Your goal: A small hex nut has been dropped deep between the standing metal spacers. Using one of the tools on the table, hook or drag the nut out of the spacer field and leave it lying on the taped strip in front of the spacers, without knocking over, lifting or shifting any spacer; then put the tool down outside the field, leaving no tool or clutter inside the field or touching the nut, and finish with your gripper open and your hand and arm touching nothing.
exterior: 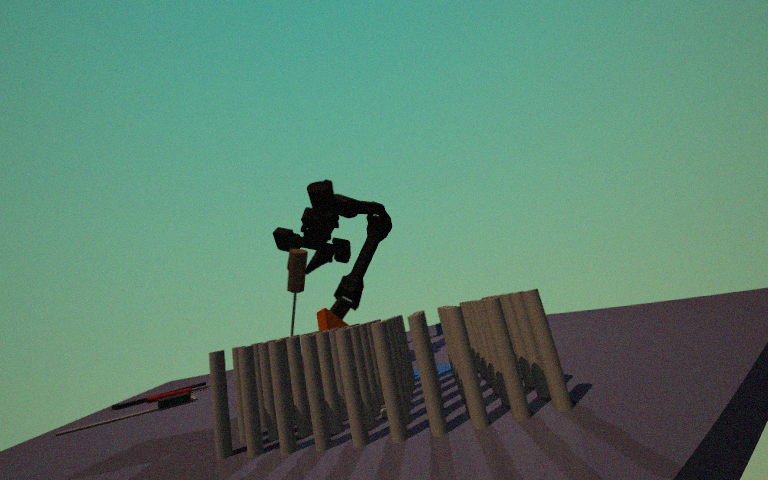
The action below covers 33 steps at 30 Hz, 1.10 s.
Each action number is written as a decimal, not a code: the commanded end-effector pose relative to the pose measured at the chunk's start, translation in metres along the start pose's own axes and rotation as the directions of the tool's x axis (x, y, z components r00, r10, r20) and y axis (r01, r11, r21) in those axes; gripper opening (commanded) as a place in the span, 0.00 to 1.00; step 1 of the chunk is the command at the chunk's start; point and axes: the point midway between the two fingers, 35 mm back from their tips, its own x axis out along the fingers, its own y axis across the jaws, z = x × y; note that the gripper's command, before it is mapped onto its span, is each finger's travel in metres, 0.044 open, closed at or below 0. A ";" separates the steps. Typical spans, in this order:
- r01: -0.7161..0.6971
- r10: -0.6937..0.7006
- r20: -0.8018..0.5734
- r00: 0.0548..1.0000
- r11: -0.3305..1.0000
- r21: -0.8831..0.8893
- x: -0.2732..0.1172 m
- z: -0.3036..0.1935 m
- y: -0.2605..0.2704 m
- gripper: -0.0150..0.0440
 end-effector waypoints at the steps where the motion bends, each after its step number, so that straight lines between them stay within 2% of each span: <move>1: 0.005 -0.005 0.001 1.000 0.988 -0.153 -0.007 -0.001 0.013 0.25; 8: 0.004 -0.004 0.000 1.000 0.922 -0.386 -0.015 -0.005 0.034 0.25; 16: 0.001 -0.002 -0.001 1.000 0.781 -0.624 -0.025 -0.010 0.058 0.25; 25: -0.002 0.002 -0.002 1.000 0.552 -0.834 -0.036 -0.018 0.083 0.25; 33: -0.003 0.006 -0.002 1.000 0.303 -0.953 -0.046 -0.027 0.104 0.25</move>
